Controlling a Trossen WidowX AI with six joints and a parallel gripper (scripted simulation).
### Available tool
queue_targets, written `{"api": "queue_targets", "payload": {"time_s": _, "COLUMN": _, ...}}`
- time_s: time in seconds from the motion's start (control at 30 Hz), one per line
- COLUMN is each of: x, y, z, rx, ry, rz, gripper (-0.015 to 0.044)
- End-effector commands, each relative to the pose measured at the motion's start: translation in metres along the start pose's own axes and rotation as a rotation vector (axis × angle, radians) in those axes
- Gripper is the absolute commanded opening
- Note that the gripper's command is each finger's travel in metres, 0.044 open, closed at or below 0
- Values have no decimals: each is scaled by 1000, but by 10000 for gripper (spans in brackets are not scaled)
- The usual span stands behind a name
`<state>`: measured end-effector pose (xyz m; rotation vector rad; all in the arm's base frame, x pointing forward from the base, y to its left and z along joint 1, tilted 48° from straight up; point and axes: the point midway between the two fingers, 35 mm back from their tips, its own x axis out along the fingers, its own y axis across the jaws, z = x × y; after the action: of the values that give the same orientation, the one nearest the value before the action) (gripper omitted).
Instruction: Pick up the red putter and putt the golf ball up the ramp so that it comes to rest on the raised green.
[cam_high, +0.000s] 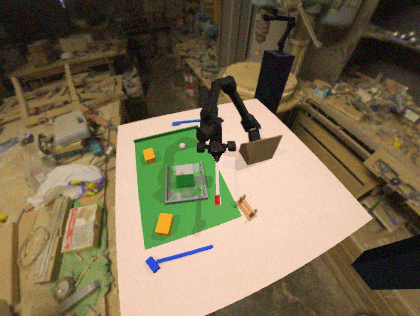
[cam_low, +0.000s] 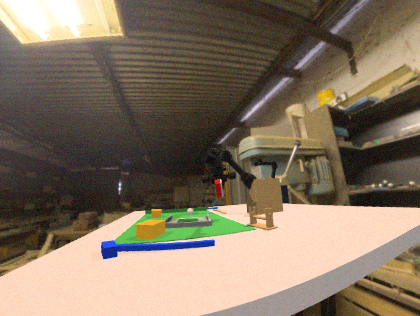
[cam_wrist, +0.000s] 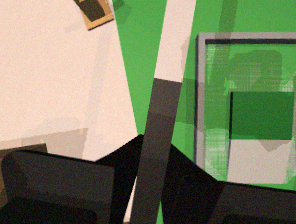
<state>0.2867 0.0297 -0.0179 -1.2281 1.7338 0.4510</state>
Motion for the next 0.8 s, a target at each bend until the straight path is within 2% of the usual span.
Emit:
{"api": "queue_targets", "payload": {"time_s": 0.0, "x": -8, "y": -11, "z": -18, "rx": 97, "ry": 2, "rz": -15, "gripper": 0}}
{"api": "queue_targets", "payload": {"time_s": 0.77, "x": -47, "y": -49, "z": -157, "rx": 751, "ry": 49, "rz": -110, "gripper": 0}}
